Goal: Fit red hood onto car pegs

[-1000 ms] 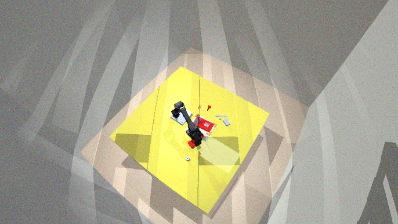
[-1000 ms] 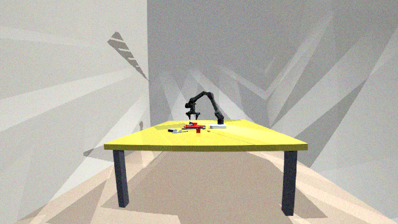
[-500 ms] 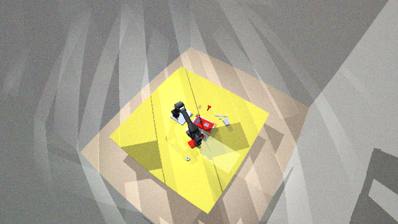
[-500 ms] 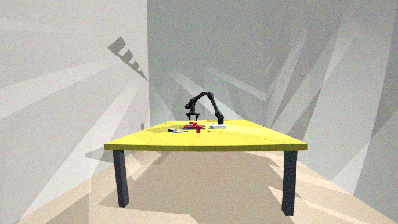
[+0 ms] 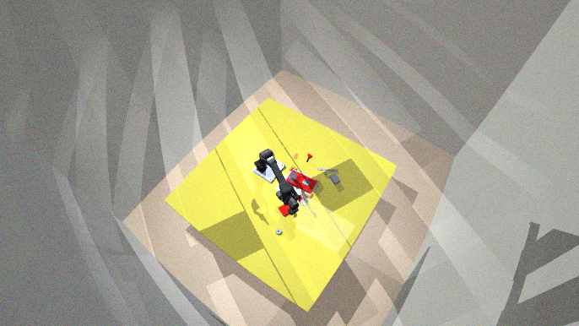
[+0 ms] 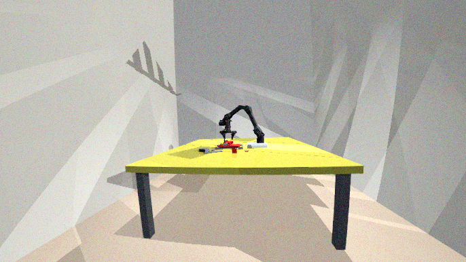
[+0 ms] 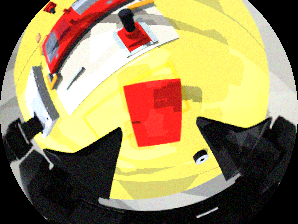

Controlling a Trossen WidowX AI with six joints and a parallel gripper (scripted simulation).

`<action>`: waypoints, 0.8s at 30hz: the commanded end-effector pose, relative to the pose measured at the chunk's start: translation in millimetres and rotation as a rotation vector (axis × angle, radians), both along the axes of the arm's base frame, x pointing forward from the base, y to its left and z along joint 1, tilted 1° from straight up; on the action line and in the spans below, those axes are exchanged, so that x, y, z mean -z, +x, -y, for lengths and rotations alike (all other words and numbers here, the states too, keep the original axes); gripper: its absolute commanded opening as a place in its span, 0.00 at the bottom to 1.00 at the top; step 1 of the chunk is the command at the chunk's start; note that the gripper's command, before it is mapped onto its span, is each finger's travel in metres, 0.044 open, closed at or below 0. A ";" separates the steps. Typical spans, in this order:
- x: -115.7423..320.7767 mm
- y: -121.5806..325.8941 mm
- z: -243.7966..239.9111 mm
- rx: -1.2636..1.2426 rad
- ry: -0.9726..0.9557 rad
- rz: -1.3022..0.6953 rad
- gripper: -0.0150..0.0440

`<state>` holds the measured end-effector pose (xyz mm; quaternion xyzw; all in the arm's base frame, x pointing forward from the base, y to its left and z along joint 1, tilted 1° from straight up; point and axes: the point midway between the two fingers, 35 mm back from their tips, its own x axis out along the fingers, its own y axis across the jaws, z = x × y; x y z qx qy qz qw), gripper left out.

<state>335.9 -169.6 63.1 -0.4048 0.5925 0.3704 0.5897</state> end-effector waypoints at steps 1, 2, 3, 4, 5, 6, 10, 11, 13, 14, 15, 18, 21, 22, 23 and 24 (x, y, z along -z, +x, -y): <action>3.7 -0.7 -0.7 -0.005 0.005 -0.002 1.00; 4.3 -0.7 -0.6 -0.005 0.005 -0.002 1.00; 4.9 -0.8 -0.6 -0.005 0.005 -0.002 1.00; 5.5 -0.8 -0.5 -0.005 0.005 -0.002 1.00; 6.1 -0.8 -0.5 -0.005 0.005 -0.002 1.00; 6.7 -0.9 -0.4 -0.005 0.005 -0.002 1.00; 9.1 -1.0 -0.3 -0.005 0.005 -0.002 1.00; 9.7 -1.0 -0.3 -0.005 0.005 -0.002 1.00; 11.0 -1.1 -0.2 -0.005 0.005 -0.002 1.00; 11.6 -1.1 -0.2 -0.005 0.005 -0.002 1.00; 12.2 -1.1 -0.1 -0.005 0.005 -0.002 1.00; 14.0 -1.2 0.0 -0.005 0.005 -0.002 1.00; 15.8 -1.4 0.1 -0.005 0.005 -0.002 1.00; 16.4 -1.4 0.1 -0.005 0.005 -0.002 1.00; 17.0 -1.5 0.1 -0.005 0.005 -0.002 1.00; 17.6 -1.5 0.1 -0.005 0.005 -0.002 1.00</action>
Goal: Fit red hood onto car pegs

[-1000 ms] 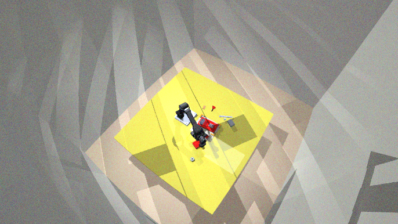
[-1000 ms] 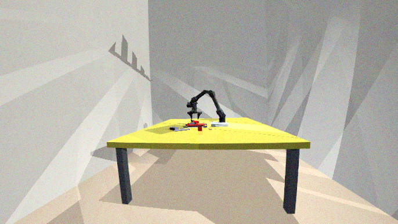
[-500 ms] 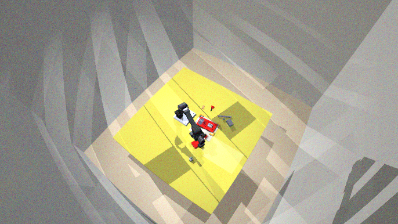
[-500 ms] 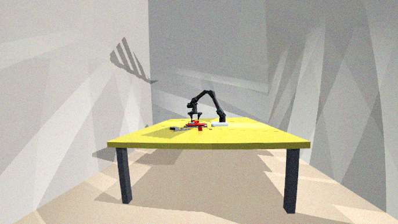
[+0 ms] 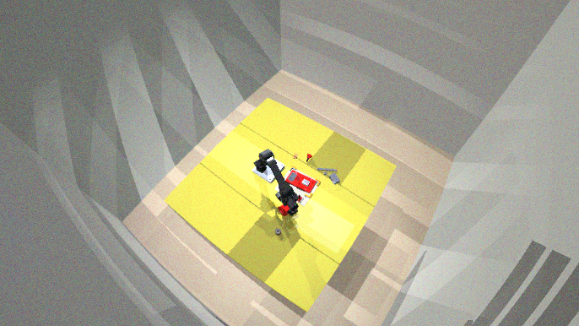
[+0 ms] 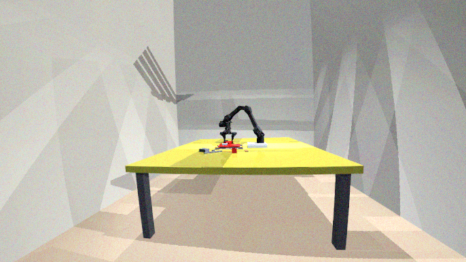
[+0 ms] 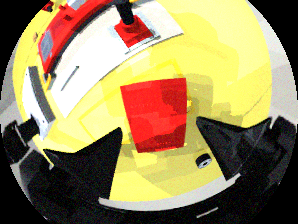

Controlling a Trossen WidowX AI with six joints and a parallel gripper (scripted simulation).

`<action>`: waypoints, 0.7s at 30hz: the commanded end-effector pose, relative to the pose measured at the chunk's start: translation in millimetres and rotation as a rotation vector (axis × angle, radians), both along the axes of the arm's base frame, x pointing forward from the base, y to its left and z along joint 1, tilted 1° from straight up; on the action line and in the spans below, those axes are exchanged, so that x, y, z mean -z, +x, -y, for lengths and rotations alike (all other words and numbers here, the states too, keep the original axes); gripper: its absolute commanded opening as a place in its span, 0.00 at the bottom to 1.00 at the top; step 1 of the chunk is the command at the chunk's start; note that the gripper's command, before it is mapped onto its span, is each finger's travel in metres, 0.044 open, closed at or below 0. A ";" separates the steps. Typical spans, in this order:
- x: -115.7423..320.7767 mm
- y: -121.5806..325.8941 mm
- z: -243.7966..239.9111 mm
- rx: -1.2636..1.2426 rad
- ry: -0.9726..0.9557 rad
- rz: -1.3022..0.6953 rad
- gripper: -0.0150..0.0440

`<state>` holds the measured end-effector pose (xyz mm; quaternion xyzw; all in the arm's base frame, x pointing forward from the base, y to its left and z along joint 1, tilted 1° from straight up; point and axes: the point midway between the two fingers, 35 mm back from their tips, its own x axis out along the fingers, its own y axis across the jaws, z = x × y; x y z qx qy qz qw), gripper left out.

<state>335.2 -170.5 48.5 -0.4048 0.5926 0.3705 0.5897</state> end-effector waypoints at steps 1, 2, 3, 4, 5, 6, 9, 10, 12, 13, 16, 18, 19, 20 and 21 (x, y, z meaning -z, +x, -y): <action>3.6 -0.8 -0.7 -0.005 0.005 -0.002 1.00; 4.1 -0.8 -0.7 -0.005 0.005 -0.002 1.00; 4.2 -0.8 -0.7 -0.005 0.005 -0.002 1.00; 4.3 -0.8 -0.7 -0.005 0.005 -0.002 1.00; 4.6 -0.8 -0.7 -0.005 0.005 -0.002 1.00; 4.9 -0.8 -0.7 -0.005 0.005 -0.002 1.00; 6.3 -0.7 -0.6 -0.005 0.005 -0.002 1.00; 6.8 -0.7 -0.6 -0.005 0.005 -0.002 1.00; 7.8 -0.7 -0.5 -0.005 0.005 -0.002 1.00; 8.3 -0.6 -0.5 -0.005 0.005 -0.002 1.00; 9.8 -0.6 -0.5 -0.005 0.005 -0.002 1.00; 10.8 -0.6 -0.4 -0.005 0.005 -0.002 1.00; 11.3 -0.6 -0.4 -0.005 0.005 -0.002 1.00; 11.8 -0.5 -0.4 -0.005 0.005 -0.002 1.00; 12.3 -0.5 -0.4 -0.005 0.005 -0.002 1.00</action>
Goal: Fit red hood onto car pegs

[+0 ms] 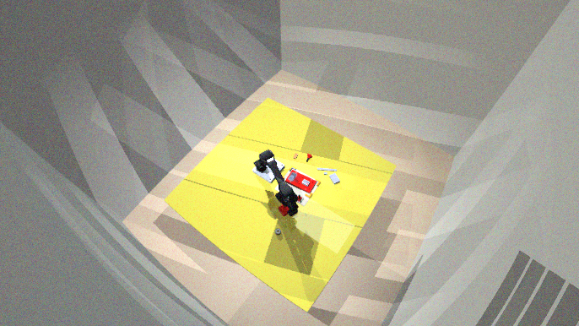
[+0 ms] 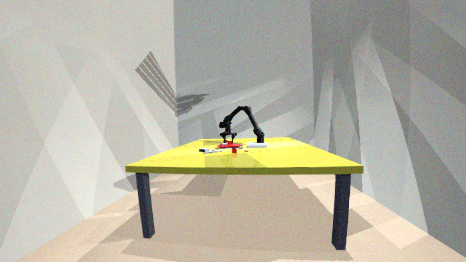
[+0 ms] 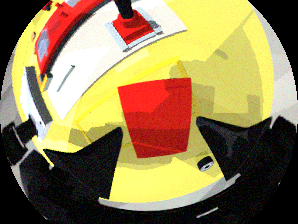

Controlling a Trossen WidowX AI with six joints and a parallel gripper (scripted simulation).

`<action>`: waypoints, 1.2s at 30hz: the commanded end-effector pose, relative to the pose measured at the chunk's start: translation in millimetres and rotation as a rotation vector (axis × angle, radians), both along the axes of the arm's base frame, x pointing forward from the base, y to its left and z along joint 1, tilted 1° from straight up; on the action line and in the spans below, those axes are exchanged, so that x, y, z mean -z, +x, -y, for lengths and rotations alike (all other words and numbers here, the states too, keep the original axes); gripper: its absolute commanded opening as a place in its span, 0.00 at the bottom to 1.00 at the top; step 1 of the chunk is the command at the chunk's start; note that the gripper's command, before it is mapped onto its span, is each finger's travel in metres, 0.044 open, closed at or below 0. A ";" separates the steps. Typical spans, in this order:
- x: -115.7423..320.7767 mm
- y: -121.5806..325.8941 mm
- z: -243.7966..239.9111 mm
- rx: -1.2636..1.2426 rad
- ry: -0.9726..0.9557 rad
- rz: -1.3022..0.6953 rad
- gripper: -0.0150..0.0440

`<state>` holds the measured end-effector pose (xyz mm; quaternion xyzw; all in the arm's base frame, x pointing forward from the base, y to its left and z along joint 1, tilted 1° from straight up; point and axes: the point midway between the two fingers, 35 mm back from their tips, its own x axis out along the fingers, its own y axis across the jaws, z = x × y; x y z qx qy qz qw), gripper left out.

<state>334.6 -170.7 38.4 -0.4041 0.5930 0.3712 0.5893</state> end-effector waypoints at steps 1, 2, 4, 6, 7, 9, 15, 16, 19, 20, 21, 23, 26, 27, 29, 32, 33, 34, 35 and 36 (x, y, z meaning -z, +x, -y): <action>2.7 0.0 -0.5 -0.005 0.004 0.000 1.00; 3.2 0.0 -0.5 -0.005 0.004 0.000 1.00; 4.2 0.0 -0.4 -0.005 0.004 0.000 1.00; 5.2 0.0 -0.4 -0.005 0.004 0.000 1.00; 5.7 0.1 -0.4 -0.005 0.004 0.000 1.00; 6.7 0.1 -0.3 -0.005 0.004 0.000 1.00; 9.7 0.1 -0.3 -0.005 0.004 0.000 1.00; 10.2 0.1 -0.2 -0.005 0.004 0.000 1.00; 11.7 0.1 -0.2 -0.005 0.004 0.000 1.00; 12.2 0.1 -0.2 -0.005 0.004 0.000 1.00; 12.7 0.1 -0.2 -0.005 0.004 0.000 1.00; 13.7 0.0 -0.2 -0.005 0.004 0.000 1.00; 11.5 0.1 0.4 0.000 0.000 0.000 0.87; 11.5 0.1 0.4 0.000 0.000 0.000 0.82; 11.5 0.1 0.4 0.000 0.000 0.000 0.80; 11.5 0.1 0.4 0.000 0.000 0.000 0.77; 11.5 0.1 0.4 0.000 0.000 0.000 0.75; 11.5 0.1 0.4 0.000 0.000 0.000 0.74; 11.5 0.1 0.4 0.000 0.000 0.000 0.73; 11.5 0.1 0.4 0.000 0.000 0.000 0.72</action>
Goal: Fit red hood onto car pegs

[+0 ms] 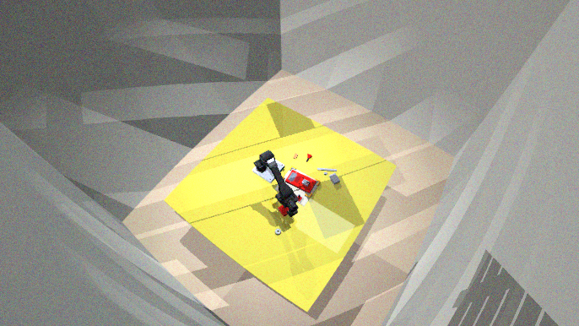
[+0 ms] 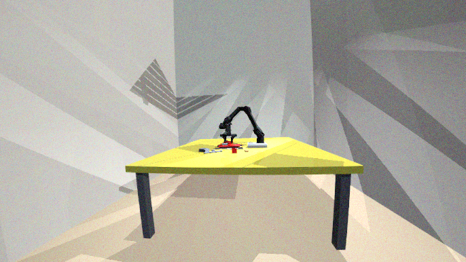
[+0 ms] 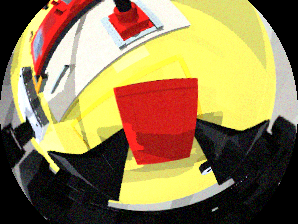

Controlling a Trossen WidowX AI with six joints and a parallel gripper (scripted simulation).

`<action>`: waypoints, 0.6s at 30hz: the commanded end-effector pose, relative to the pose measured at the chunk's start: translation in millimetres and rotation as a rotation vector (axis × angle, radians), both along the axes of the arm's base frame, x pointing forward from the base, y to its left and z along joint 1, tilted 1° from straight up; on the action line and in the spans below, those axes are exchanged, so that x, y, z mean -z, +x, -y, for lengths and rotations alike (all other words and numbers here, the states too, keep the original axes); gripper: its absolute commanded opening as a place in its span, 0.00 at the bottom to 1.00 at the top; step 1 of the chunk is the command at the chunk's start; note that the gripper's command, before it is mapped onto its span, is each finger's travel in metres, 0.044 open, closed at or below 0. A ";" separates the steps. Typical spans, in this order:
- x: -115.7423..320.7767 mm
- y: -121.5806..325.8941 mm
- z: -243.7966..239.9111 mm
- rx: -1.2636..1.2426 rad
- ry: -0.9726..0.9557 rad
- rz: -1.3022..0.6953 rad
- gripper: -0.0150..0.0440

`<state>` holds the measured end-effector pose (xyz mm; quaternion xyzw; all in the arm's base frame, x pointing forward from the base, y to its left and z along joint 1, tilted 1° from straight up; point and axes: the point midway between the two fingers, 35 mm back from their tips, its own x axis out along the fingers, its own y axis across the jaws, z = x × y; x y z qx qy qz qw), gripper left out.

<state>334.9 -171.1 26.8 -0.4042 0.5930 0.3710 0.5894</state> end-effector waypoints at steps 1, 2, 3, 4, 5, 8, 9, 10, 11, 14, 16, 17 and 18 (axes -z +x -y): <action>-0.1 0.0 0.0 0.000 0.000 0.000 0.68; -0.5 0.0 0.0 0.000 0.000 0.000 0.63; -1.1 0.0 0.0 0.000 0.000 0.000 0.59; -1.6 0.0 -0.1 0.000 0.000 0.000 0.54; -2.4 0.0 -0.1 0.000 0.000 0.000 0.50; -6.3 -0.1 -0.2 0.000 0.000 0.000 0.36; -7.9 -0.1 -0.3 0.000 0.000 0.000 0.32; -9.8 -0.2 -0.3 0.000 0.000 0.000 0.28; -11.1 -0.2 -0.4 0.000 0.000 0.000 0.25; -16.9 -0.3 -0.6 0.000 0.000 0.000 0.25; -21.9 -0.4 -0.8 0.000 0.000 0.000 0.25; -24.6 -0.4 -0.9 0.000 0.000 0.000 0.25; -27.3 -0.5 -1.0 0.000 0.000 0.000 0.25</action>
